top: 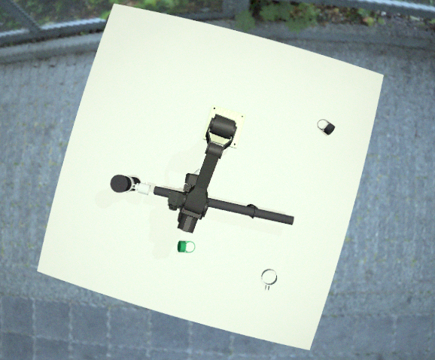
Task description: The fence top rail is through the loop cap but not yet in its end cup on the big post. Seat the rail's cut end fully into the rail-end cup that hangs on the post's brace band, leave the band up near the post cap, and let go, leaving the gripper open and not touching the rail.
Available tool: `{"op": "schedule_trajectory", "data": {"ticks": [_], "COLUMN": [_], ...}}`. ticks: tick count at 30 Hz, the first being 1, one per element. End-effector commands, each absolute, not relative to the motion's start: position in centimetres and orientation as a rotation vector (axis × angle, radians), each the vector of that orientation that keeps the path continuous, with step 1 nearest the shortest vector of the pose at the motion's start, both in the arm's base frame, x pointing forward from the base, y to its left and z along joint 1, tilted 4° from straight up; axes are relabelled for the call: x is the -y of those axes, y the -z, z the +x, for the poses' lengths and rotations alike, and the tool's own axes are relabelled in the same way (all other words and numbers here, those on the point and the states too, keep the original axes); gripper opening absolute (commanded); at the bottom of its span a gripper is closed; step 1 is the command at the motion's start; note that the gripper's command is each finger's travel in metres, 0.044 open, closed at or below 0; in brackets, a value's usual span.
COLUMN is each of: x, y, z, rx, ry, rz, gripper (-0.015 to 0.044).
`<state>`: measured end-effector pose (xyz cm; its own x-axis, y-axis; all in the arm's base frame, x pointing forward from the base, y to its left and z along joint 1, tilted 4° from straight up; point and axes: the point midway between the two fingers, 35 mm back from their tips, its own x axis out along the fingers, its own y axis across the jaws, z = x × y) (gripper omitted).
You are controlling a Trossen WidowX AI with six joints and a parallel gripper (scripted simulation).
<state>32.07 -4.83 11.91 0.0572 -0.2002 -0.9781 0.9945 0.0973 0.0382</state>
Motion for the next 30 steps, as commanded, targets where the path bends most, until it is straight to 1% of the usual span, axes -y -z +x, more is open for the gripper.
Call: {"op": "schedule_trajectory", "data": {"ticks": [1,30], "x": [4.8,5.6], "y": [-11.9,-13.0], "z": [32.1,32.6], "rx": [-1.068,-1.067], "ry": [1.195,1.195], "rz": [1.015,1.015], "gripper": [0.0000,0.0000]}}
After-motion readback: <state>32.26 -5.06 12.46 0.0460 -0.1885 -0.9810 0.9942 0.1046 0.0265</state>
